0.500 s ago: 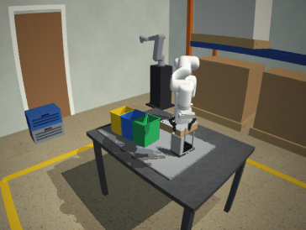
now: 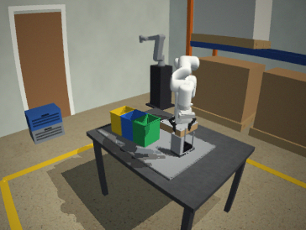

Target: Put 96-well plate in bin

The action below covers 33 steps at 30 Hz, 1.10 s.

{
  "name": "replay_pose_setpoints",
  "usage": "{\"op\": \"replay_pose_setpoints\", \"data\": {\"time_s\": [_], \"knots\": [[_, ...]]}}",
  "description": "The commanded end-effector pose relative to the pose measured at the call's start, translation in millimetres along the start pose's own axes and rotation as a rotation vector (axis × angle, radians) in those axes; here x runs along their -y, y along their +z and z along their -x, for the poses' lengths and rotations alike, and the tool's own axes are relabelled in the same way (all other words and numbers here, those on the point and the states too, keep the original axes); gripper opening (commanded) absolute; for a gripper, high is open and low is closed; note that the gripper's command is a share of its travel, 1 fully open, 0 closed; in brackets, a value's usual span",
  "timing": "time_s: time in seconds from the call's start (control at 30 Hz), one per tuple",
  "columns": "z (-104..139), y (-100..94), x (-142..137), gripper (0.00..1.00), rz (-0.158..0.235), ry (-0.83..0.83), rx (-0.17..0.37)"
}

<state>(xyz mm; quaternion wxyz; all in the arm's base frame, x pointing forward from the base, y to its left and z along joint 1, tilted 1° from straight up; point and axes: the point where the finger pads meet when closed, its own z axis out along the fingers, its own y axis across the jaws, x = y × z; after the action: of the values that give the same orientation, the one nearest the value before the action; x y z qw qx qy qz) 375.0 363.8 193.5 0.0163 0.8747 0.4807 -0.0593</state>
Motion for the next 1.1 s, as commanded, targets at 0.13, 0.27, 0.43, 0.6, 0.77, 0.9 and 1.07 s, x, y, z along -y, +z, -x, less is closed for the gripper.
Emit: {"op": "replay_pose_setpoints", "data": {"time_s": [0.13,0.27,0.43,0.6,0.77,0.9,1.07], "knots": [[7,-5.2,-14,1.00,0.001,0.098,-0.020],[18,-9.5,-30,1.00,-0.002,0.111,-0.023],[24,-12.1,-39,1.00,-0.005,0.111,-0.024],[33,-14.4,-52,1.00,-0.006,0.210,-0.036],[49,-18.1,-70,1.00,-0.009,0.222,-0.038],[56,-19.5,-79,1.00,-0.011,0.255,-0.042],[73,-22.5,-97,1.00,-0.014,0.334,-0.052]]}}
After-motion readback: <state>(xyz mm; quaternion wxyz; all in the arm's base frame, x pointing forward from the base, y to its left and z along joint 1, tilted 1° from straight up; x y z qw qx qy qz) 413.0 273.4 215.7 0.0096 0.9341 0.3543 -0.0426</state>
